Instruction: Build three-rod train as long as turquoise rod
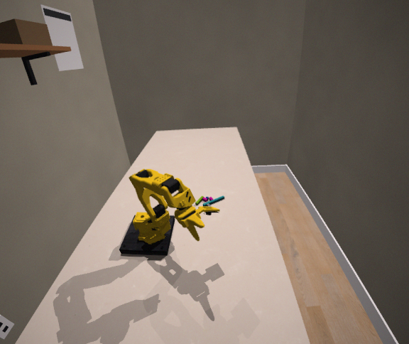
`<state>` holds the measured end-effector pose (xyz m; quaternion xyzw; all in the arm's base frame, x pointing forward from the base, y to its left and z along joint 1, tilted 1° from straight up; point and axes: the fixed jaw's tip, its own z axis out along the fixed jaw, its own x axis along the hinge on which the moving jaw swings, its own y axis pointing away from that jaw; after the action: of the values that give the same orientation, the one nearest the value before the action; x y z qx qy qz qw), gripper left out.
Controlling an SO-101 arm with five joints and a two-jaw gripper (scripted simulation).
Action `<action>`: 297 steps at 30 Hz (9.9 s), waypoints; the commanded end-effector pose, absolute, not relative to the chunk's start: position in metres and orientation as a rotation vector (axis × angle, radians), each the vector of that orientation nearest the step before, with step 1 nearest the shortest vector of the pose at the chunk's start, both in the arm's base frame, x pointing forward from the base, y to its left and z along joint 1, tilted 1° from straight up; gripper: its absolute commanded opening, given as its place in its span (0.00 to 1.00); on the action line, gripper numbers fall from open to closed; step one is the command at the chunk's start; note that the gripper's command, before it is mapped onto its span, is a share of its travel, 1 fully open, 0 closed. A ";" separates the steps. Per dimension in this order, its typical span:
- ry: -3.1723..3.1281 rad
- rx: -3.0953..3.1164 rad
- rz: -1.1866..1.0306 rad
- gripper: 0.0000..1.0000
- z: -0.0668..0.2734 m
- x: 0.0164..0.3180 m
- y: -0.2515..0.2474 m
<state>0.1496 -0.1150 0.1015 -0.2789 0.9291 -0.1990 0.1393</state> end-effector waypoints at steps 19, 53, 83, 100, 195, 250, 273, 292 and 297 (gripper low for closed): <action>2.680 -0.967 -0.526 1.00 0.091 0.150 -0.108; 2.657 -1.113 -0.499 1.00 0.086 0.150 -0.102; 2.607 -1.216 -0.493 1.00 0.090 0.153 -0.092; 2.196 -1.778 -0.402 1.00 0.100 0.165 -0.015; 0.942 -2.579 -0.175 1.00 0.121 0.082 0.105; 1.492 -2.703 -0.023 0.27 0.058 0.169 0.176; 1.555 -2.710 -0.007 0.19 0.040 0.175 0.179; 1.625 -2.710 0.007 0.19 0.032 0.177 0.174; 1.625 -2.710 0.007 0.19 0.032 0.177 0.174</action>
<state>0.1759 0.1763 0.0349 -0.8625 0.5060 -0.0004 -0.0011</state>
